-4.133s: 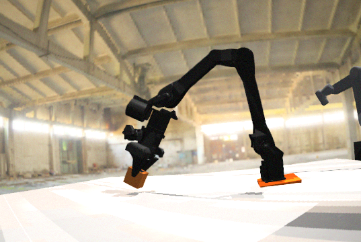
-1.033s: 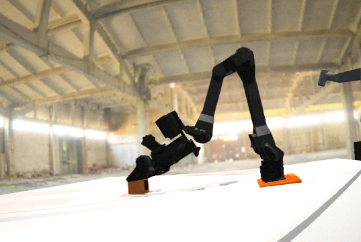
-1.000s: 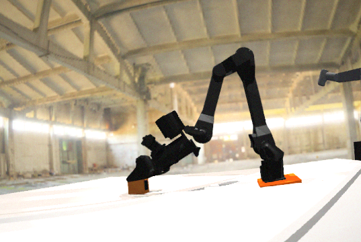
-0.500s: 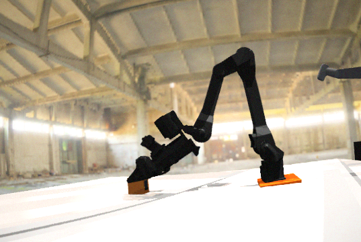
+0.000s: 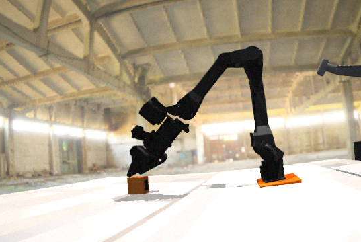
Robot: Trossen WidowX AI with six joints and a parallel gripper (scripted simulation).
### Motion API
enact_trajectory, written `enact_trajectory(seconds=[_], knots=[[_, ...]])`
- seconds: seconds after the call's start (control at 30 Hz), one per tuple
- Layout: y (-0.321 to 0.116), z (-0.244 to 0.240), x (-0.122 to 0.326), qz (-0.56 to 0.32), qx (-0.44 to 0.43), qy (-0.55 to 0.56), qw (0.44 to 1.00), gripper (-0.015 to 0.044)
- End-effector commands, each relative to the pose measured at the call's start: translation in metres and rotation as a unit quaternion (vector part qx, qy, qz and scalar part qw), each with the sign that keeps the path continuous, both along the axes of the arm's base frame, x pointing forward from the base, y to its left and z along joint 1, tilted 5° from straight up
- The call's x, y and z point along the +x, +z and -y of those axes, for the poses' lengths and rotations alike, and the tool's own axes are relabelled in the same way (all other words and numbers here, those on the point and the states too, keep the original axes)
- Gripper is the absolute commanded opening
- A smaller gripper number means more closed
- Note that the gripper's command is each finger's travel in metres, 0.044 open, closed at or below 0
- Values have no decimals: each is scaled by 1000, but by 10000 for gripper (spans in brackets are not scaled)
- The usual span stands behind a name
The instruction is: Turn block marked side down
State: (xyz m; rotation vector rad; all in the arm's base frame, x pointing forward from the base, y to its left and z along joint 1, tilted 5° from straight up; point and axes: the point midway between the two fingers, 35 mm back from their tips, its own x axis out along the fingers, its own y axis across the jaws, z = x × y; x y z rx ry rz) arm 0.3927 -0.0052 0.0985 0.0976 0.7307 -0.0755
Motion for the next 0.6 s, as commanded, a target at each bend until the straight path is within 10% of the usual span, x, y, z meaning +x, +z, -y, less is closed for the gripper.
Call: enact_trajectory(seconds=[0.0, 0.57], knots=[[43, 0, -26, -96, 17, 10, 995, 440], [50, 0, -15, -148, 19, 14, 989, 440]])
